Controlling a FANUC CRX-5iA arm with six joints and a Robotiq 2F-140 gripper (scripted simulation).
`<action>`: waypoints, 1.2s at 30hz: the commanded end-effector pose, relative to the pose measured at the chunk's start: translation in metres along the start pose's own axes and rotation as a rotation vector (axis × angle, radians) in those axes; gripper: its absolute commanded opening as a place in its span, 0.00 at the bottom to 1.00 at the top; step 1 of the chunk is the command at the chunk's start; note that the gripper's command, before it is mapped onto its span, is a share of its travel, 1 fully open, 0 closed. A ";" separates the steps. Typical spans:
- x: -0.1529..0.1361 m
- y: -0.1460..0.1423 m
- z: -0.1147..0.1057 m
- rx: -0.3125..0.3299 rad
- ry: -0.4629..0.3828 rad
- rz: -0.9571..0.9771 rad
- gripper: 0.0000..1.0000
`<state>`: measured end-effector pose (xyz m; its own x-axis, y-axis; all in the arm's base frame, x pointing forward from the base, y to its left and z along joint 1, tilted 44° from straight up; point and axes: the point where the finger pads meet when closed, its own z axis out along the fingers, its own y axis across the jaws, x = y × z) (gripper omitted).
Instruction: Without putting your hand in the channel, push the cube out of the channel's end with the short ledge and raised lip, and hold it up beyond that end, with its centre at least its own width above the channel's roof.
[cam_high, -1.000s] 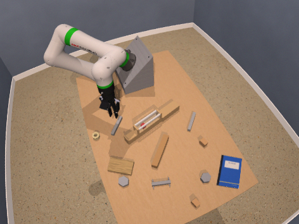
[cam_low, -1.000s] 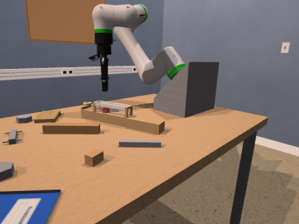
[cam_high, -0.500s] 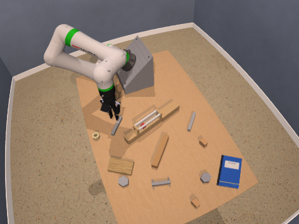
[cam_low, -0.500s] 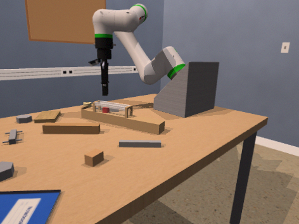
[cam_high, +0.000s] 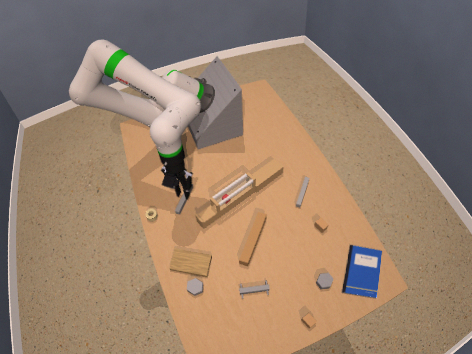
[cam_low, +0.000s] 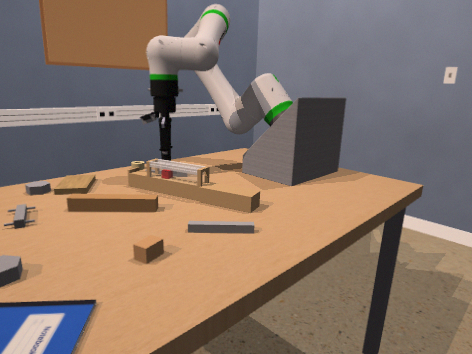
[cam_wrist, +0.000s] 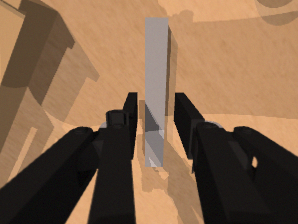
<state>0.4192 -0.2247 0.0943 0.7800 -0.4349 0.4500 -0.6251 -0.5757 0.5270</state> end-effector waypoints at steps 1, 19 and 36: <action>0.001 -0.001 0.001 0.001 0.002 0.000 0.30; 0.001 -0.001 0.026 0.001 0.002 0.000 0.30; 0.001 -0.001 0.026 0.001 0.002 0.000 0.30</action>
<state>0.4208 -0.2434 0.0752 0.7797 -0.4345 0.4509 -0.6255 -0.5755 0.5268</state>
